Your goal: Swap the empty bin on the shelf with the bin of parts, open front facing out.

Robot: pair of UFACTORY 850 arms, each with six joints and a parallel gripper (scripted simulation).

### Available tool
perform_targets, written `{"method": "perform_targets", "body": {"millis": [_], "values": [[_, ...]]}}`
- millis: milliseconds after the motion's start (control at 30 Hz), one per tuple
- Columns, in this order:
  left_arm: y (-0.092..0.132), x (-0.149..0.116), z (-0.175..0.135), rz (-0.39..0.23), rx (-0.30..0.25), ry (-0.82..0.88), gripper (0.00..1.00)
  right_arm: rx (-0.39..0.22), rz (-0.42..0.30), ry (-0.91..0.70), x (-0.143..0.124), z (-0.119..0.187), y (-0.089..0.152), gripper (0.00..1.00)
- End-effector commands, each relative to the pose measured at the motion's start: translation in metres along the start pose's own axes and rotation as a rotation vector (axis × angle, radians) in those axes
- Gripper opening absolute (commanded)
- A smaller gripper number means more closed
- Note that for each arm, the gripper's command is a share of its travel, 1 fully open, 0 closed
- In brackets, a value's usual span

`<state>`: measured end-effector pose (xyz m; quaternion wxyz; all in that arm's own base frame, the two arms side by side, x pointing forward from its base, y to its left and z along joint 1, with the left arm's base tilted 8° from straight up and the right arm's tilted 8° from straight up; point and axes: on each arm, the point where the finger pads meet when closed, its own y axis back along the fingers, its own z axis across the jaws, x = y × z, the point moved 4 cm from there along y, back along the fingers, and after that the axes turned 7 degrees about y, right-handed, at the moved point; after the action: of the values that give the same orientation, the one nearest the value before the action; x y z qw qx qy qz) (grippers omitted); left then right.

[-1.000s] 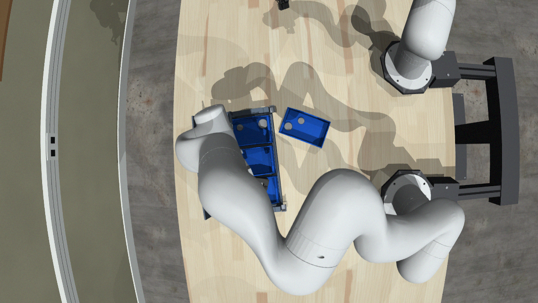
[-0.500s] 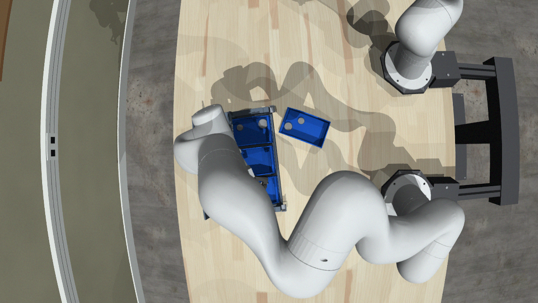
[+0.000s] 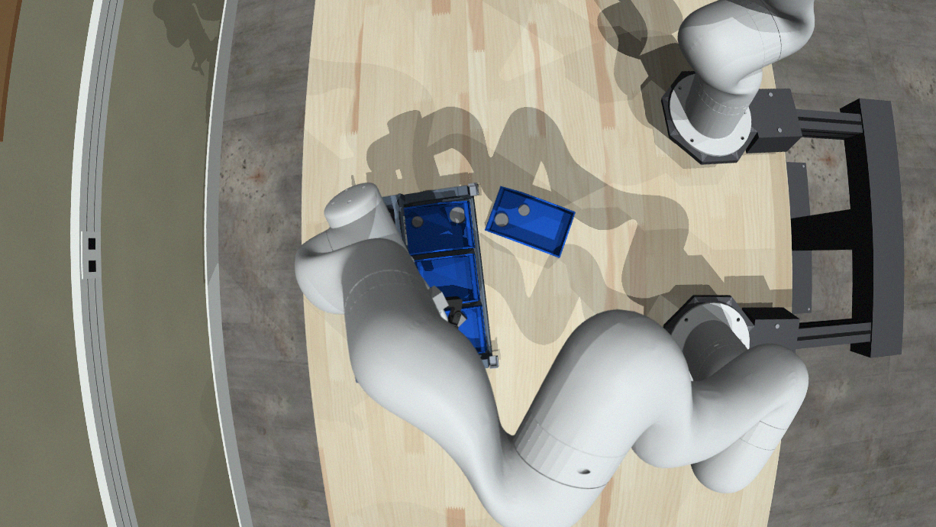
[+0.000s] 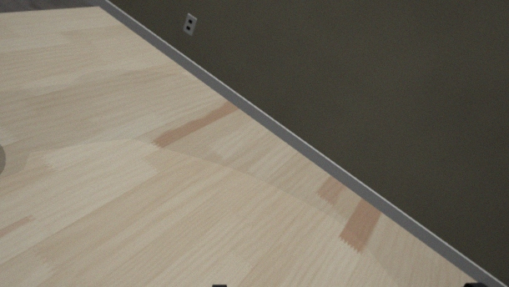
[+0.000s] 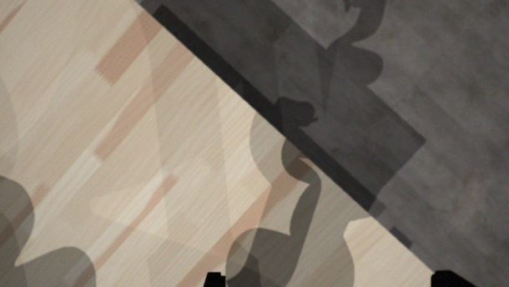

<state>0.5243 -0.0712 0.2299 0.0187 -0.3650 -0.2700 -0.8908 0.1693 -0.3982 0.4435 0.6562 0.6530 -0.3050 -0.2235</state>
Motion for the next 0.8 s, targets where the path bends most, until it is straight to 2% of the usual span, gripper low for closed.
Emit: {"method": "perform_targets", "body": {"millis": [0,367,467,767], "values": [[0.003,0.001,-0.001,-0.047,0.031,0.048,1.00,-0.041,0.004,-0.215,-0.034,0.044,0.041,1.00],[0.014,0.006,-0.006,-0.219,0.158,0.232,1.00,-0.122,0.020,-0.653,-0.127,0.104,0.120,1.00],[0.015,0.006,-0.007,-0.237,0.170,0.250,1.00,-0.126,0.021,-0.676,-0.132,0.106,0.123,1.00],[0.023,0.011,-0.014,-0.402,0.293,0.426,1.00,-0.139,0.024,-0.741,-0.146,0.110,0.133,1.00]]}}
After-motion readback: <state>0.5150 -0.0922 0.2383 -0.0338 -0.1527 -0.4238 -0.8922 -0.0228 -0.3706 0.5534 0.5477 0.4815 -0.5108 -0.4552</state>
